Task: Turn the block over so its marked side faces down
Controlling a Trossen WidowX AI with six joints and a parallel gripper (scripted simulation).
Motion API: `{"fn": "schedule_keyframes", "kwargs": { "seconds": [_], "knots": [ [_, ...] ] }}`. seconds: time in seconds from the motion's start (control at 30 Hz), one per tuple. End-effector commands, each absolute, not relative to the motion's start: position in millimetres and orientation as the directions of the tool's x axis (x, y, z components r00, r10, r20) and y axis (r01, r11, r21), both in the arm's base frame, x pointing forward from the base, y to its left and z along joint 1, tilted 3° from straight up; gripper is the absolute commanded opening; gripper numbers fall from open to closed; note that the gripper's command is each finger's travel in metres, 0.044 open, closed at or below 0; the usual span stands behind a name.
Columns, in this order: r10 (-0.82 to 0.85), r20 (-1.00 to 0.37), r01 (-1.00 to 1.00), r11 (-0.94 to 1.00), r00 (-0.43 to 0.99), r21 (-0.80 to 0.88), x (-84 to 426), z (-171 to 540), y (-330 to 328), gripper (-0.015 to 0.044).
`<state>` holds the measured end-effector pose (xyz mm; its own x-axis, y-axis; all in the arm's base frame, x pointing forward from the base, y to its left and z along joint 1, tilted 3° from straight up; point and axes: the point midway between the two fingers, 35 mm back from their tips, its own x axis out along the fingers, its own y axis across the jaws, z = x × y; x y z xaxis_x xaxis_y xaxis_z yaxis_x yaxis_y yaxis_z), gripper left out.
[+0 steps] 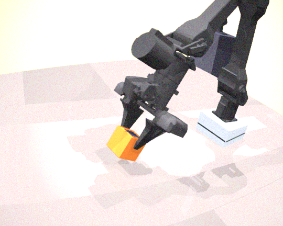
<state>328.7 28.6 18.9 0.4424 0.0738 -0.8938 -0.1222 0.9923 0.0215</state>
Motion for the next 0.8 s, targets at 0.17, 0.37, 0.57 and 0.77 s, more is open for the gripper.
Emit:
{"fn": "schedule_keyframes", "kwargs": {
  "seconds": [0.17, 0.37, 0.57, 0.77],
  "knots": [
    [0.083, -0.856, -0.119, 0.993, 0.510, 0.026, 334, 13, 29, 0.0000],
    [0.090, -0.810, -0.116, 0.993, 0.579, 0.027, 340, 0, 30, 0.0000],
    [0.097, -0.760, -0.111, 0.993, 0.643, 0.032, 341, -10, 30, 0.0000],
    [0.102, -0.702, -0.113, 0.993, 0.705, 0.032, 341, -15, 30, 0.0000]
  ]
}}
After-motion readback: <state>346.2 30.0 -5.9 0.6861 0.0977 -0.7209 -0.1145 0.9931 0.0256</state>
